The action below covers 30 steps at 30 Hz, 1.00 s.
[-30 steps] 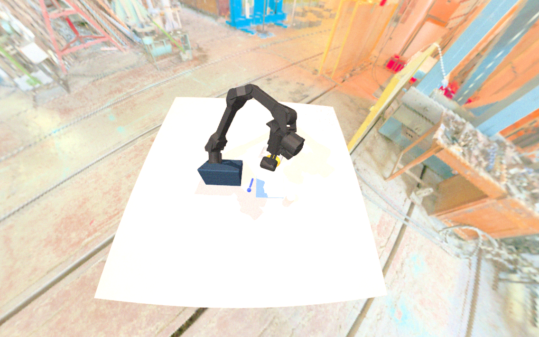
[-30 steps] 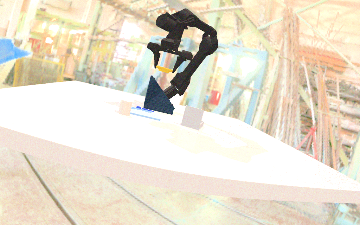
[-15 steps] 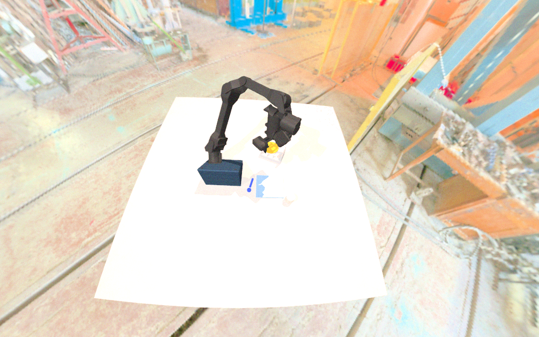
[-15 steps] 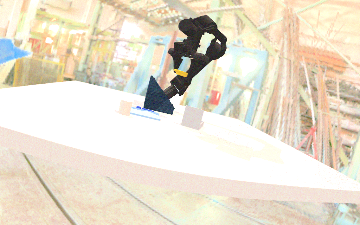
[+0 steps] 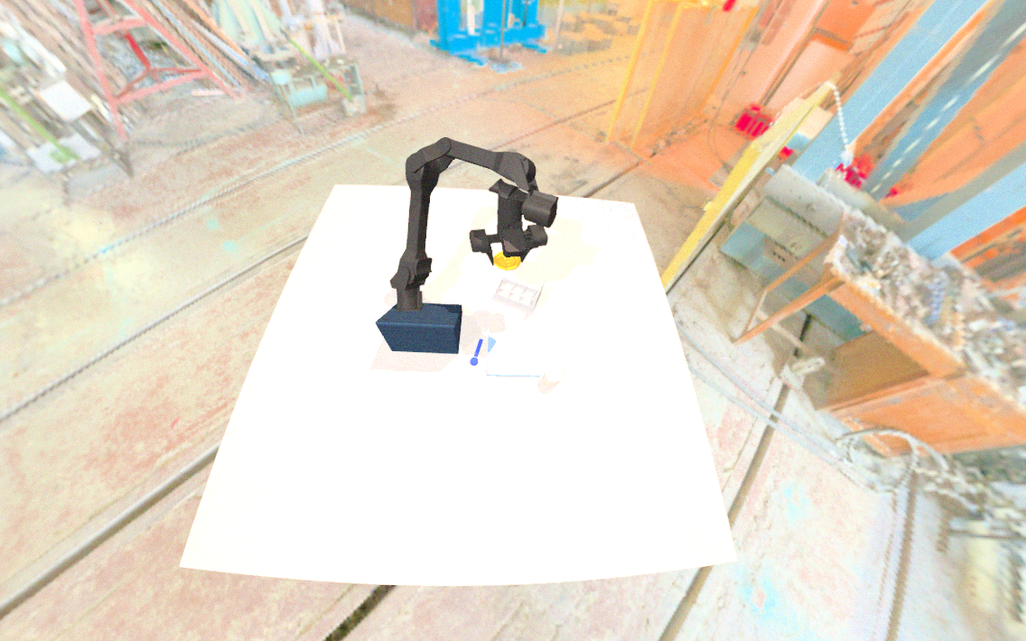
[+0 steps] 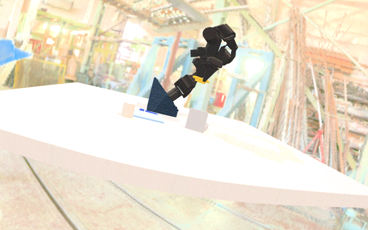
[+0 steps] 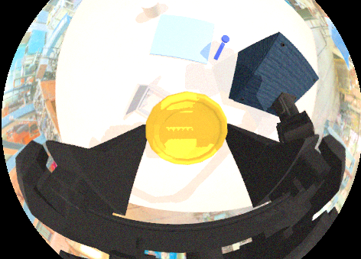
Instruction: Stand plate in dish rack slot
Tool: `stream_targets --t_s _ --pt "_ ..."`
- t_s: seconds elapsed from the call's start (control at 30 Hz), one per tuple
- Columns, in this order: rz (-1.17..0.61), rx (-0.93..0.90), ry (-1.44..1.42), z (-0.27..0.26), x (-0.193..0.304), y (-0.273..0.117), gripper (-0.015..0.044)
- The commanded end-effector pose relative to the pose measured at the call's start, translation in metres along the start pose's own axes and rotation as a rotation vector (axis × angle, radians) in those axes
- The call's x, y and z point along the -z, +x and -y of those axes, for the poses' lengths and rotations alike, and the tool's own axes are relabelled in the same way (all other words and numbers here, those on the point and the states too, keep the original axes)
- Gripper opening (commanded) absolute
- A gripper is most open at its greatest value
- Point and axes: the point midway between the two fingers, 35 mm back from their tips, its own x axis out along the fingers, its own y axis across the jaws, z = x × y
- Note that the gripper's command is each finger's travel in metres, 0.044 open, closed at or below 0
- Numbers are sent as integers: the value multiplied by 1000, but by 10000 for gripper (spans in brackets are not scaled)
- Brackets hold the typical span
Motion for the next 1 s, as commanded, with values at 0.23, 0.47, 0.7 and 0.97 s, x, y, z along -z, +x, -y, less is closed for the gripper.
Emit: stream_targets --t_s 0.23,0.47,0.7,0.97 --pt "2 -16 393 20 52 2 0" --pt "0 -23 547 29 69 3 0" --pt "14 -19 534 29 68 5 0" --pt "182 13 384 34 56 31 0"
